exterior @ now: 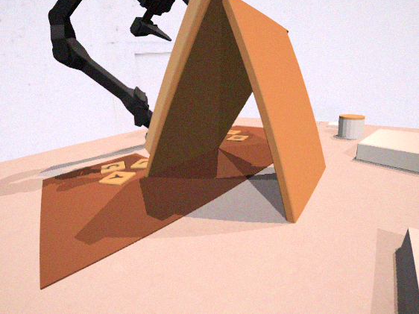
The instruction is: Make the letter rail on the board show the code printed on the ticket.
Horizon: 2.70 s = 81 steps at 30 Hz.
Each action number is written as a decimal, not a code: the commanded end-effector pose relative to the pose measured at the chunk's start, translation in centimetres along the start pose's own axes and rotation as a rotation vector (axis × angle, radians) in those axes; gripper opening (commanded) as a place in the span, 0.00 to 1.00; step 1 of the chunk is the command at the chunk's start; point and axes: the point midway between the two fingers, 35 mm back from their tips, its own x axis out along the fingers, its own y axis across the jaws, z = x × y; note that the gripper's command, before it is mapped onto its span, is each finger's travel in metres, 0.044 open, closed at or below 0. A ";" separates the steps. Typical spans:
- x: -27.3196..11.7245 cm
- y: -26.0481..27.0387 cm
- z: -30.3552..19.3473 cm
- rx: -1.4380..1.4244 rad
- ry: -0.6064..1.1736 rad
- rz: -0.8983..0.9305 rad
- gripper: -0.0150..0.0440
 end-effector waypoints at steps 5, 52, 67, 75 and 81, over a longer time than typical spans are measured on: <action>0.1 0.0 0.1 0.007 0.008 0.001 1.00; 32.0 12.7 12.6 0.116 0.301 0.598 0.83; 33.3 13.6 12.2 0.116 0.302 0.598 0.83; 33.5 13.8 12.1 0.116 0.302 0.599 0.83; 33.5 13.8 12.1 0.116 0.302 0.599 0.83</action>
